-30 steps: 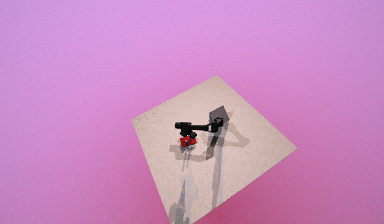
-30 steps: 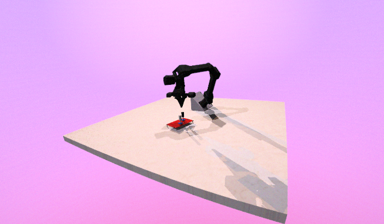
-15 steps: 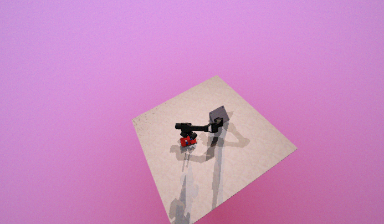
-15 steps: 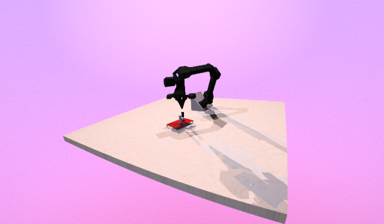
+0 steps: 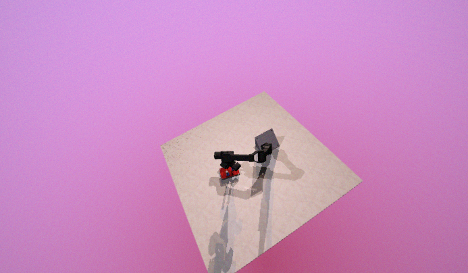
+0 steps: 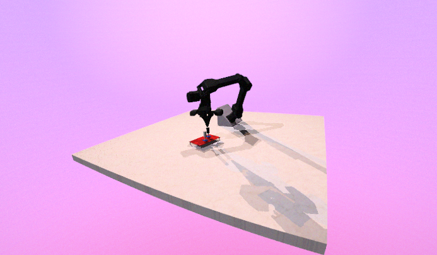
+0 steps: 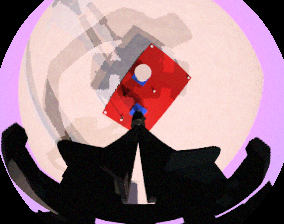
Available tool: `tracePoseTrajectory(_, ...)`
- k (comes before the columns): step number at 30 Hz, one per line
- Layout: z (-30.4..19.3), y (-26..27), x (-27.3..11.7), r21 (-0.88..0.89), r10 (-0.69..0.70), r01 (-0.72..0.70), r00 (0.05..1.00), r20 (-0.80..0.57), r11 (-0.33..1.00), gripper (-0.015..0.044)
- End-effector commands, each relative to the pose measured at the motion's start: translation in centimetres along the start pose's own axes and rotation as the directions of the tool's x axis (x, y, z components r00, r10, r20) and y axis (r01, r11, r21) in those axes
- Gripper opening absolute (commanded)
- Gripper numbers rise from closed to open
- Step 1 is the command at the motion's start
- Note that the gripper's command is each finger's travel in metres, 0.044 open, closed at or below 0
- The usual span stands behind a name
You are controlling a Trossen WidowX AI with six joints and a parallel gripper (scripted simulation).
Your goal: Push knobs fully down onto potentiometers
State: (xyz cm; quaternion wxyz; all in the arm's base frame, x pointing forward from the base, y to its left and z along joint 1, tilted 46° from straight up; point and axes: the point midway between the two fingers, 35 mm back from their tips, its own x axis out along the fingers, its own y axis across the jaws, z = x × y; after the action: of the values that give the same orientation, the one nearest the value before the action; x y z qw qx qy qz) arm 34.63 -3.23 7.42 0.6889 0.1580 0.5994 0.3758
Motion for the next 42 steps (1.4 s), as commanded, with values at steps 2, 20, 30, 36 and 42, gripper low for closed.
tracePoseTrajectory(2,0.02,0.07,0.04,0.007,0.005,-0.005,1.0,0.003,1.0,0.0)
tracePoseTrajectory(20,0.03,0.07,0.51,0.007,0.005,-0.005,1.0,0.003,1.0,0.0)
tracePoseTrajectory(30,0.03,0.07,0.73,0.007,0.005,-0.005,1.0,0.003,1.0,0.0)
tracePoseTrajectory(36,0.03,0.07,0.58,0.007,0.005,-0.005,1.0,0.003,1.0,0.0)
tracePoseTrajectory(42,0.03,0.07,0.58,0.007,0.005,-0.005,1.0,0.003,1.0,0.0)
